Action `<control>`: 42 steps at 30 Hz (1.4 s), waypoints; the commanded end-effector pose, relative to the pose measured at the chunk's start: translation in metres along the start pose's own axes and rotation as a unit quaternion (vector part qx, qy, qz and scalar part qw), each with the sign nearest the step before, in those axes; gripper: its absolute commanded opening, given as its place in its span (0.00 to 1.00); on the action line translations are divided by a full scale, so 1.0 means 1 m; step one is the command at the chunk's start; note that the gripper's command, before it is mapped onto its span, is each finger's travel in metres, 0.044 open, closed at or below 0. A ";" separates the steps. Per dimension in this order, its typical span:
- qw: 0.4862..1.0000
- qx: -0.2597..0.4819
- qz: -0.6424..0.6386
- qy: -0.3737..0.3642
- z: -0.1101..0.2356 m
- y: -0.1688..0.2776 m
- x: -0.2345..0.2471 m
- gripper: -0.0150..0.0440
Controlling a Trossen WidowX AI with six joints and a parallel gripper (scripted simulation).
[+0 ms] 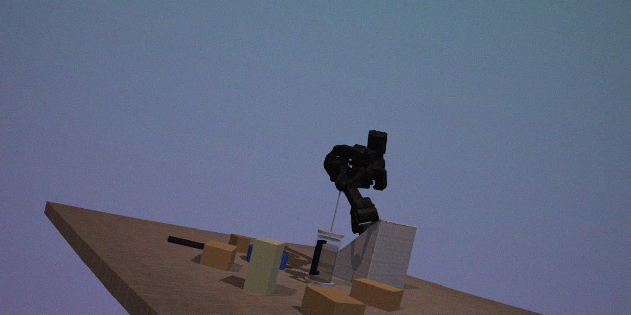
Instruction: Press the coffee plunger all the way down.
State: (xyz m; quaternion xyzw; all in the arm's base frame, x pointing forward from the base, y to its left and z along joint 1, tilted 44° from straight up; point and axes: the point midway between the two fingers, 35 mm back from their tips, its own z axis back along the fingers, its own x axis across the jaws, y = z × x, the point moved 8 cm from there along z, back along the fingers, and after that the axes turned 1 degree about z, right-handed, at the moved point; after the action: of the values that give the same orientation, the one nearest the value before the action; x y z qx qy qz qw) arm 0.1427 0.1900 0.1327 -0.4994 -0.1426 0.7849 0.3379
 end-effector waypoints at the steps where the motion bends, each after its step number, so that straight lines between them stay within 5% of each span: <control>1: 1.000 0.000 0.001 0.000 0.000 0.000 0.000 0.47; 42: 1.000 0.005 0.000 -0.004 -0.040 0.043 0.011 0.47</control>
State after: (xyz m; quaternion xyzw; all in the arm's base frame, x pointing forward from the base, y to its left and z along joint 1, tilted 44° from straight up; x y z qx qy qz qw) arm 0.1587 0.1758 0.0995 -0.5006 -0.1687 0.7766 0.3433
